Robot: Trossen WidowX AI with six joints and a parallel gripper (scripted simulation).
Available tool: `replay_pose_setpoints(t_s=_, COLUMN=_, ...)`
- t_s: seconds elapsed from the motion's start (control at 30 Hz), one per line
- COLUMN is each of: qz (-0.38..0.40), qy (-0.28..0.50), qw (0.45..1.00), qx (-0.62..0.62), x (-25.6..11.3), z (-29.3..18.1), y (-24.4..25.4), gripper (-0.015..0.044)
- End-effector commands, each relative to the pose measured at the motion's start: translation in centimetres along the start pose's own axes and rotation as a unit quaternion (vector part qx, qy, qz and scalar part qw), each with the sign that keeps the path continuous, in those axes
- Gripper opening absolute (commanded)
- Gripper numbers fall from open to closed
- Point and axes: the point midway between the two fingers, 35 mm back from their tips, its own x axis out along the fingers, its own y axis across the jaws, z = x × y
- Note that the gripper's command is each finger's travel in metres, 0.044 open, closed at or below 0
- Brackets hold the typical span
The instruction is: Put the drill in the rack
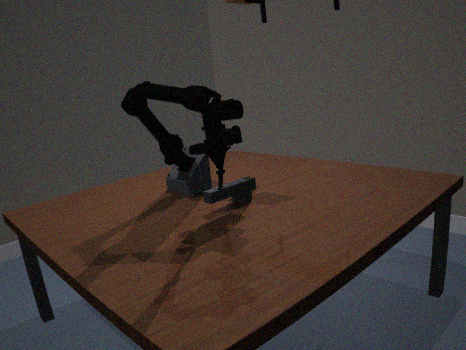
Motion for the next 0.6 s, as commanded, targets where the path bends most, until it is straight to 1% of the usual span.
replay_pose_setpoints(t_s=0.0, qz=-0.009, qy=0.034, qw=0.999, qx=0.004, x=2.40, z=-0.92, y=-0.61, gripper=0.0000)
replay_pose_setpoints(t_s=0.57, qz=-0.009, qy=0.034, qw=0.999, qx=0.004, x=2.78, z=-0.95, y=-0.71, gripper=0.0000)
